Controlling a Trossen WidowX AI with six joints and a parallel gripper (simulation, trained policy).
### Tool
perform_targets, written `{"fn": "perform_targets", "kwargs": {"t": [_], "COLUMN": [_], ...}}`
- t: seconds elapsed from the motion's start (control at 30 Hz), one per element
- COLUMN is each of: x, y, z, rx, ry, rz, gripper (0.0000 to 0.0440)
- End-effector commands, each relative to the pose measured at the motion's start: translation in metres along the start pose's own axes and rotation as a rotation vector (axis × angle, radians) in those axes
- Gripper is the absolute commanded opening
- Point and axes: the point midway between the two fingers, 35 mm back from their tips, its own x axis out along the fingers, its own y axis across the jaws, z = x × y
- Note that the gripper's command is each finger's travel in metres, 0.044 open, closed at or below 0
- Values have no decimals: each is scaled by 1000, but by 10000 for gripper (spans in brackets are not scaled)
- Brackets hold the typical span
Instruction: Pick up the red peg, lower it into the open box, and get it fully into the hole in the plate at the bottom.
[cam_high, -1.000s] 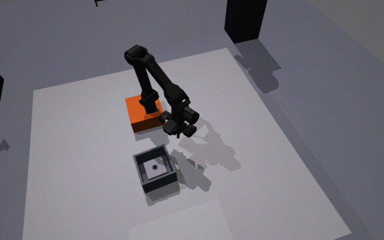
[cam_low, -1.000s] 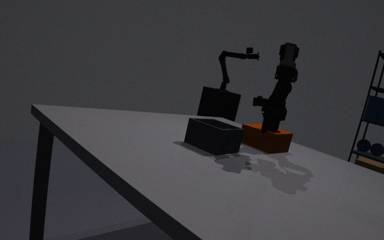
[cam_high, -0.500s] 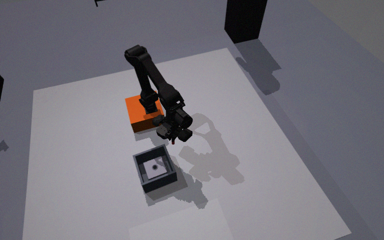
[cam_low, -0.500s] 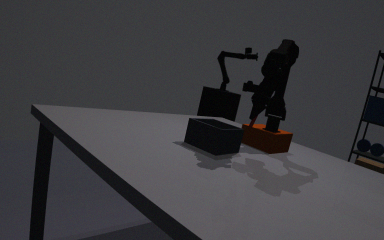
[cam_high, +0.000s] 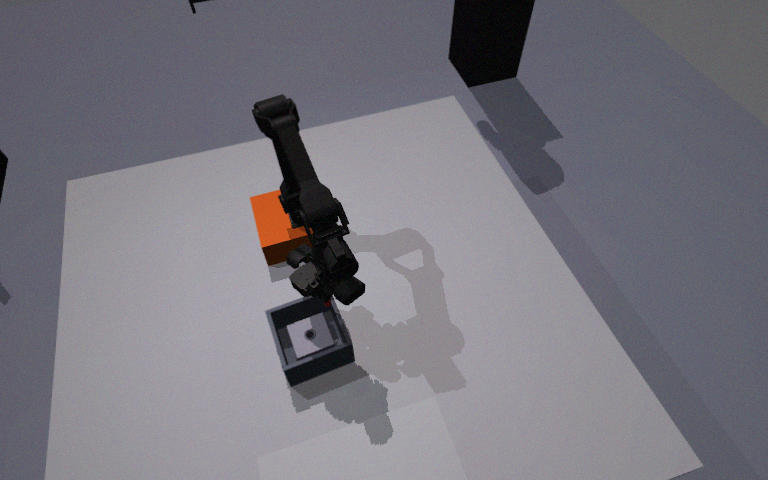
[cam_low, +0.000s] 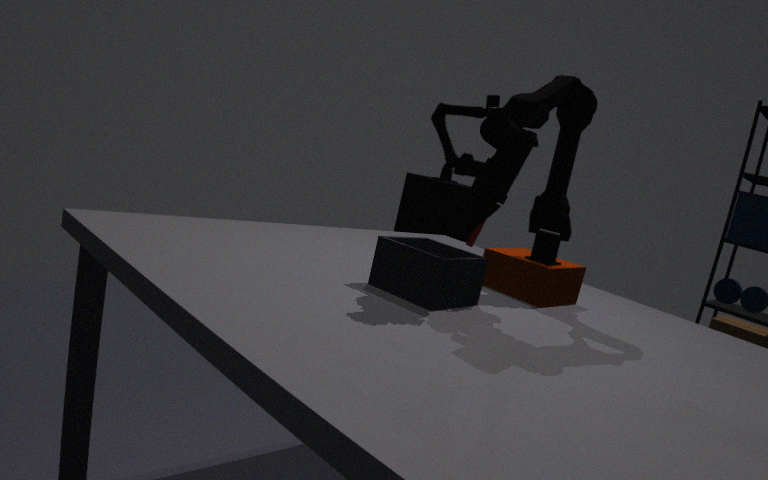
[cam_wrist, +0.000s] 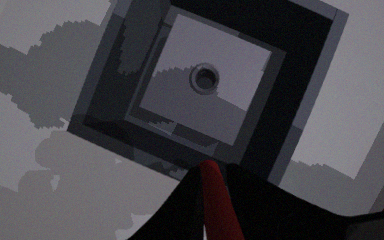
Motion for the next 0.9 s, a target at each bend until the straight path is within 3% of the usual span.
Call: {"fn": "perform_targets", "kwargs": {"t": [0.0, 0.7, 0.77, 0.87], "x": [5, 60, 67, 77], "y": [2, -3, -4, -6], "z": [15, 55, 55, 55], "rx": [22, 98, 93, 79], "ry": [-1, 55, 64, 76], "rz": [7, -26, -35, -47], "gripper": [0, 7, 28, 101]}}
